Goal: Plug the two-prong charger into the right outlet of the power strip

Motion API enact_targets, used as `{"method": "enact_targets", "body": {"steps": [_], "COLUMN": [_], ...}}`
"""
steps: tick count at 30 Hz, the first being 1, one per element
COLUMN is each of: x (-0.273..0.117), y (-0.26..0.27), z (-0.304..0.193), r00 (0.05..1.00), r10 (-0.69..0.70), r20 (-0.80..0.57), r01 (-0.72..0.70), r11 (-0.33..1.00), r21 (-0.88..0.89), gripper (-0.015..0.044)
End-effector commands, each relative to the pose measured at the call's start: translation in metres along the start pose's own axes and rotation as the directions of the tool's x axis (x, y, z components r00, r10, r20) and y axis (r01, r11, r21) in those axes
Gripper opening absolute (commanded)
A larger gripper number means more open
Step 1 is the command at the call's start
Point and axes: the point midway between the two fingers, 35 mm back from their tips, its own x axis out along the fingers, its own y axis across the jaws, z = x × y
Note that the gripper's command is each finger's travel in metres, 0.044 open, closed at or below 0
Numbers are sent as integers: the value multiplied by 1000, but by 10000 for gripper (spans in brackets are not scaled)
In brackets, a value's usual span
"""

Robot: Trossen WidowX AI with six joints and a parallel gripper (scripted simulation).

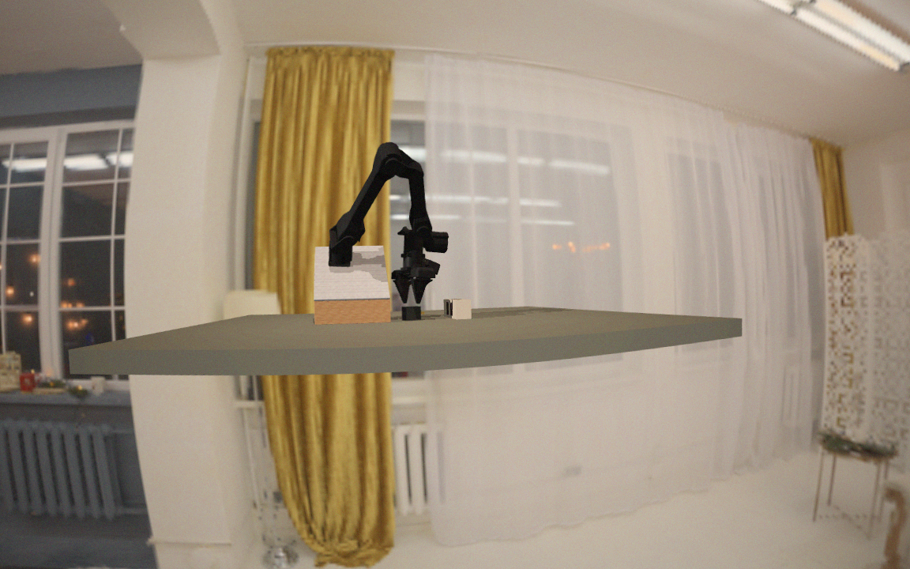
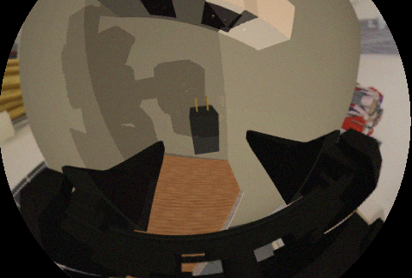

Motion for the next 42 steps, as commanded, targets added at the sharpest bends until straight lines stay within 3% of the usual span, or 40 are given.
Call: {"method": "enact_targets", "body": {"steps": [1,24,36,42], "x": [7,41,38,37], "y": [1,-1,-1,-1], "z": [-2,-1,1,1], "r00": [1000,1000,1000,1000], "r10": [-2,-7,-4,-3], "r20": [-6,-8,-3,-3], "r01": [2,7,4,3], "r11": [1000,1000,1000,1000], "r21": [-10,-10,-1,-1], "gripper": [440,440,125,65]}}
